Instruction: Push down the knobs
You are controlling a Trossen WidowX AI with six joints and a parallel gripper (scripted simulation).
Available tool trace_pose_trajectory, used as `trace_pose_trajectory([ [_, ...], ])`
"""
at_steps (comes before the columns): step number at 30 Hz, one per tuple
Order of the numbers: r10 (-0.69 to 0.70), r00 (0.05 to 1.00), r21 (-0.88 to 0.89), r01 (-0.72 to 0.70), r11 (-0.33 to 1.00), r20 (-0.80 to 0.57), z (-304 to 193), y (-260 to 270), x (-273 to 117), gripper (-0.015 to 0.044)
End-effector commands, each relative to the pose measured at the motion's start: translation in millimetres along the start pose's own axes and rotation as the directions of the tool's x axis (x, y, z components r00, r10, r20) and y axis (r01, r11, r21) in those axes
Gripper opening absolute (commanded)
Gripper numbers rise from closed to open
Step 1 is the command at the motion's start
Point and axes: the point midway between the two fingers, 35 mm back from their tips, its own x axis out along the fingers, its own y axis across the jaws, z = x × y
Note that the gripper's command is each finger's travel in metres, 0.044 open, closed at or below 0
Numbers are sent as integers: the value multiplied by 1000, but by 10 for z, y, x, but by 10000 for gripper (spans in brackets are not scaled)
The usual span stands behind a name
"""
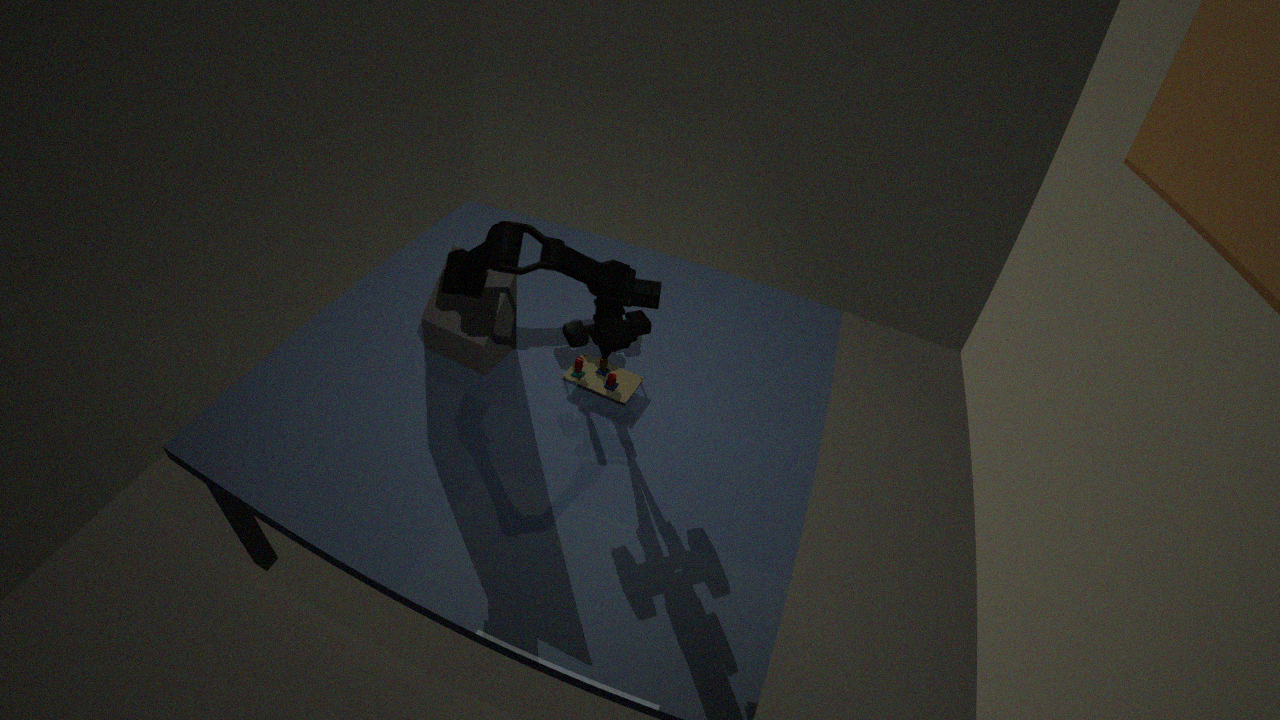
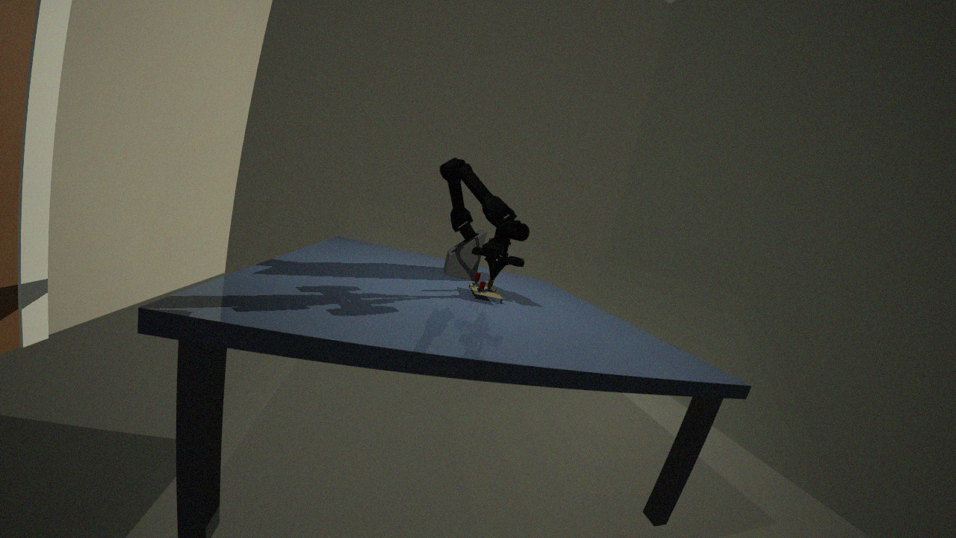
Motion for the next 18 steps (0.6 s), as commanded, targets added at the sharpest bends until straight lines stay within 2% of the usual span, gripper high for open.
trace_pose_trajectory([
  [1,-13,1000,23,13,1000,-9,20,-16,139,0],
  [18,-12,1000,23,13,1000,-9,21,-15,131,0],
])
